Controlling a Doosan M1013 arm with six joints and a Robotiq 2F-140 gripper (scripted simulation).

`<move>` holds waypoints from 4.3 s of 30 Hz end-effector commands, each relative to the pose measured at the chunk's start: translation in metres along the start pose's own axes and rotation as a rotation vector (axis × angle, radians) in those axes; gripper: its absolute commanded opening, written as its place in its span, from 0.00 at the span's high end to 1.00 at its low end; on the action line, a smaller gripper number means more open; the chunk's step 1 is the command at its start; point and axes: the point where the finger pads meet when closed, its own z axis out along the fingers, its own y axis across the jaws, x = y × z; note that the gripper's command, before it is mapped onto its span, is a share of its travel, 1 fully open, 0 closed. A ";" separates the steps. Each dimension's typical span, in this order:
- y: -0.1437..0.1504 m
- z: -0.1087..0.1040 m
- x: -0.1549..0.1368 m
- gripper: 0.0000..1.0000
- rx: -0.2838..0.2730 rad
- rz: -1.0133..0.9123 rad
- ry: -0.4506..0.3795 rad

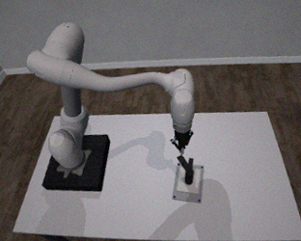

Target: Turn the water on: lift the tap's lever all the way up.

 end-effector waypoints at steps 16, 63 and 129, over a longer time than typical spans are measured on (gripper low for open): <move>0.000 0.000 0.000 1.00 0.000 0.000 0.000; 0.000 0.002 0.000 0.57 0.000 0.001 0.000; -0.001 0.056 0.000 0.57 0.001 0.002 -0.001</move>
